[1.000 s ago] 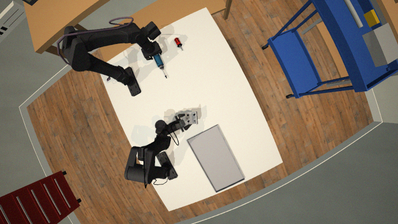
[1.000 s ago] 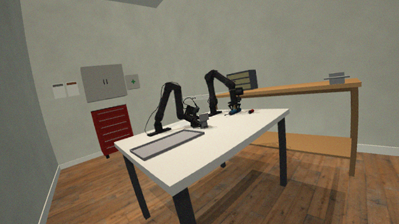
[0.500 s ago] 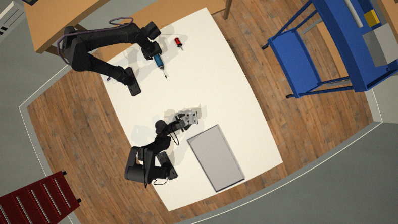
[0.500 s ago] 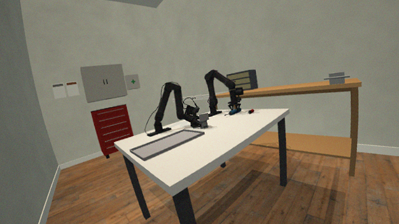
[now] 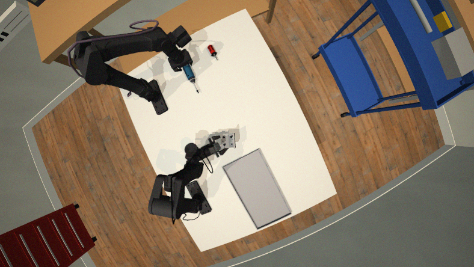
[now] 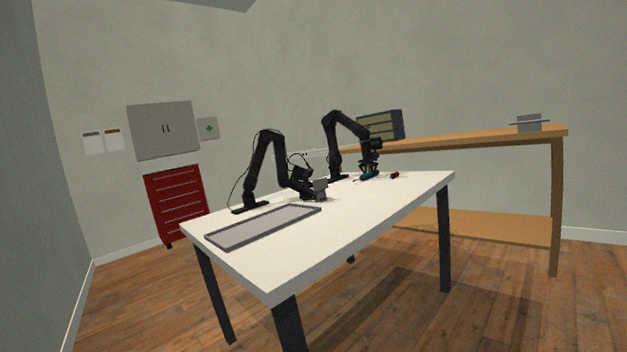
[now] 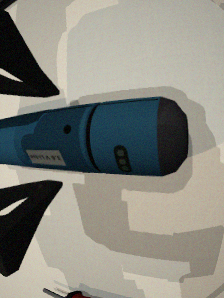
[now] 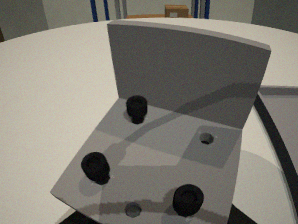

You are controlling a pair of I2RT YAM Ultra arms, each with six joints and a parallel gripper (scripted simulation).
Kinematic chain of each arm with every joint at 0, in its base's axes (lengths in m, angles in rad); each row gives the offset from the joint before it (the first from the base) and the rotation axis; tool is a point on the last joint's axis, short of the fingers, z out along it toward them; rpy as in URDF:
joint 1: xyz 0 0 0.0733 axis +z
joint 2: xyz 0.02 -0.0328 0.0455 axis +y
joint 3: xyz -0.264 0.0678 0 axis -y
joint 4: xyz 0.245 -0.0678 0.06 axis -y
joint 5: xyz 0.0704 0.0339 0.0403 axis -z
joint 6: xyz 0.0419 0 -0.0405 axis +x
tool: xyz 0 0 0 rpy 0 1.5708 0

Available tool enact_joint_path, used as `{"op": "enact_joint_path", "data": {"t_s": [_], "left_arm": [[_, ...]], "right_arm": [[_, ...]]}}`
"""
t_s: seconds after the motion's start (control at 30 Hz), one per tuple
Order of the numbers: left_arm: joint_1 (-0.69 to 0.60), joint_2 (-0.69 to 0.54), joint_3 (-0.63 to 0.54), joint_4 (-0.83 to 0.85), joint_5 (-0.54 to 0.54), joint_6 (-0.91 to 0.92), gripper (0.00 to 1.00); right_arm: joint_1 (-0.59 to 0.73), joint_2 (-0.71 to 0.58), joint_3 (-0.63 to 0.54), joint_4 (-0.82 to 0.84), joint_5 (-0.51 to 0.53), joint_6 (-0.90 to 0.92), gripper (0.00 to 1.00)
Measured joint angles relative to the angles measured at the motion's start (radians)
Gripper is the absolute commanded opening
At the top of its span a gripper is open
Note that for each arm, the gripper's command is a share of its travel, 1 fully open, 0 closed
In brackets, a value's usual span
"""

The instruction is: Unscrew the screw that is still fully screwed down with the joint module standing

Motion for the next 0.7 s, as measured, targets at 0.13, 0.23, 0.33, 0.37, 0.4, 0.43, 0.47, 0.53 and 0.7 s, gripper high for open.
{"op": "enact_joint_path", "data": {"t_s": [0.13,0.23,0.33,0.37,0.4,0.43,0.47,0.53,0.7], "left_arm": [[0.0,-0.017,0.021,-0.026,0.0,0.0,0.65],[0.0,-0.031,0.04,-0.047,0.0,0.0,0.65],[0.0,-0.039,0.052,-0.062,0.0,0.0,0.65],[0.0,-0.039,0.053,-0.065,0.0,0.0,0.65],[0.0,-0.039,0.054,-0.068,0.0,0.0,0.65],[0.0,-0.039,0.054,-0.072,0.0,0.0,0.65],[0.0,-0.039,0.054,-0.077,0.0,0.0,0.65],[0.0,-0.039,0.06,-0.094,0.0,0.0,0.65],[0.0,-0.055,0.093,-0.131,0.0,0.0,0.65]], "right_arm": [[0.0,0.0,0.0,0.0,0.0,0.0,0.59],[0.0,0.0,0.0,0.0,0.0,0.0,0.59],[0.0,0.0,0.0,0.0,0.0,0.0,0.59],[0.0,0.0,0.0,0.0,0.0,0.0,0.59],[0.0,0.0,0.0,0.0,0.0,0.0,0.59],[0.0,0.0,0.0,0.0,0.0,0.0,0.59],[0.0,0.0,0.0,0.0,0.0,0.0,0.59],[0.0,0.0,0.0,0.0,0.0,0.0,0.59],[0.0,0.0,0.0,0.0,0.0,0.0,0.59]]}}
